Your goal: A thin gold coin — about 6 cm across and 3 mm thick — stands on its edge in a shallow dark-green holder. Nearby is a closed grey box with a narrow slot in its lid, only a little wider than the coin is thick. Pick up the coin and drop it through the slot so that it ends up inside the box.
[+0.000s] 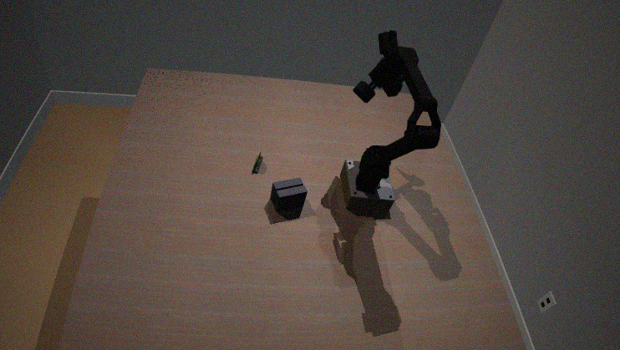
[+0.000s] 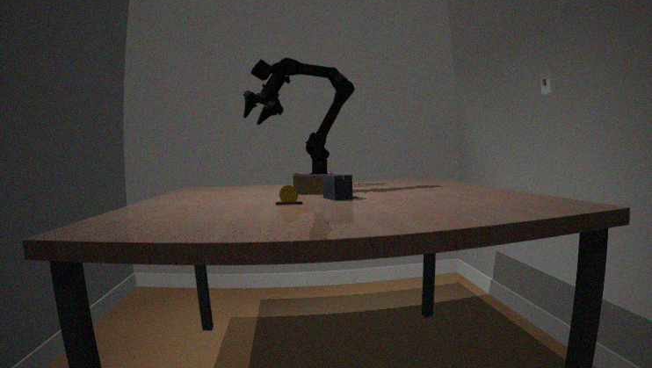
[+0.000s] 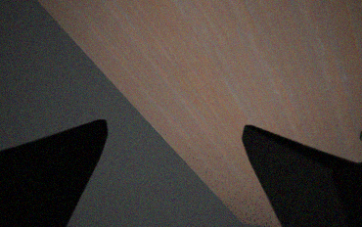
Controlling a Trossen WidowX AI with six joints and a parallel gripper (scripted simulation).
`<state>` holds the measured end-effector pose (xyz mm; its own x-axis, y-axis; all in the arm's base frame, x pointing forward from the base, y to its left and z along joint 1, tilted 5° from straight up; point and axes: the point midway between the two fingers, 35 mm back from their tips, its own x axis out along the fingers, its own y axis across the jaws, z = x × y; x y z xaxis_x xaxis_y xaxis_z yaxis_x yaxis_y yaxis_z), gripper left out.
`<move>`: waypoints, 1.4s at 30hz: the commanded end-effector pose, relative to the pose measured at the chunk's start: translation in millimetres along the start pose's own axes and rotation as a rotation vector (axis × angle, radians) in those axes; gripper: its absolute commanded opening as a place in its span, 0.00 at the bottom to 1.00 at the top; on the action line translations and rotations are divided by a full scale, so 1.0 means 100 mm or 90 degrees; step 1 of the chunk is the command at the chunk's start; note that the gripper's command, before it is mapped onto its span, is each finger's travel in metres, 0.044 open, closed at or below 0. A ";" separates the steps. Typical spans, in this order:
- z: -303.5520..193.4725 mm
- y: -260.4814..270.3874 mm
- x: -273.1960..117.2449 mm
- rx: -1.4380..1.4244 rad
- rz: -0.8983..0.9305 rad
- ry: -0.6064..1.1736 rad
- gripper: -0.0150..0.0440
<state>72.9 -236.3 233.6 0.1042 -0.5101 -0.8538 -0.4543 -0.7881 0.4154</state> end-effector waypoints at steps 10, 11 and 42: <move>-0.56 -0.39 0.27 -0.663 -0.099 0.051 0.53; -0.62 -0.45 0.30 -0.741 -0.109 0.062 0.53; -1.53 -2.68 0.73 -2.554 -0.009 0.811 0.53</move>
<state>297.2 -158.5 128.9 0.0832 -0.0733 -0.9938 0.0320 0.9970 -0.0709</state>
